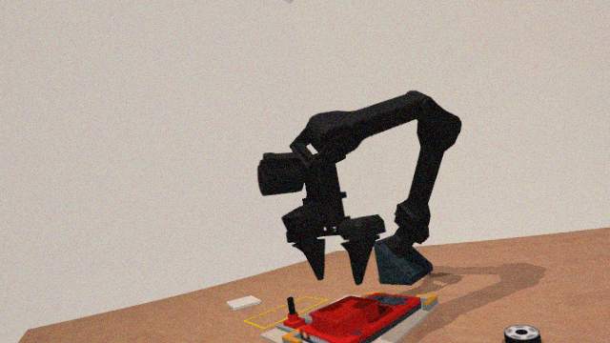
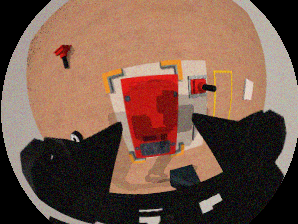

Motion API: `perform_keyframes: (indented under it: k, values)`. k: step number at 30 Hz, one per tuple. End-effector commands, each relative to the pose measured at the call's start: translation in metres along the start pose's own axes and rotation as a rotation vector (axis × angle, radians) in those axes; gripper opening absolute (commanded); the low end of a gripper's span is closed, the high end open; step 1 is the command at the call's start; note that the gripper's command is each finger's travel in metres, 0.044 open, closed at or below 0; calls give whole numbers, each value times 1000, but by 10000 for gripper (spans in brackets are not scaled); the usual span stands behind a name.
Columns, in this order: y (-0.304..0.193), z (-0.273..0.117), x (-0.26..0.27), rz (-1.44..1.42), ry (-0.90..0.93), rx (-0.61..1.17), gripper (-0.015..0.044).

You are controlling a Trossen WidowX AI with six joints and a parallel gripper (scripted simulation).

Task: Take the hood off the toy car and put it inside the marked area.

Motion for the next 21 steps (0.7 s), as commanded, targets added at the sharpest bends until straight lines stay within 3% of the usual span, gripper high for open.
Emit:
perform_keyframes:
  k: [1,21]
  values:
    - [0,3,0,2,4,3,440]
    - [0,15,0,2,4,3,440]
Point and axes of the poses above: the point midway between the two fingers, 35 mm back from their tips, its own z axis out along the fingers, its own x axis across the jaws, y = z × x, the point moved 8 cm from there along -z, back along the fingers, and after that the axes turned 13 degrees about z, right-handed, at the moved point
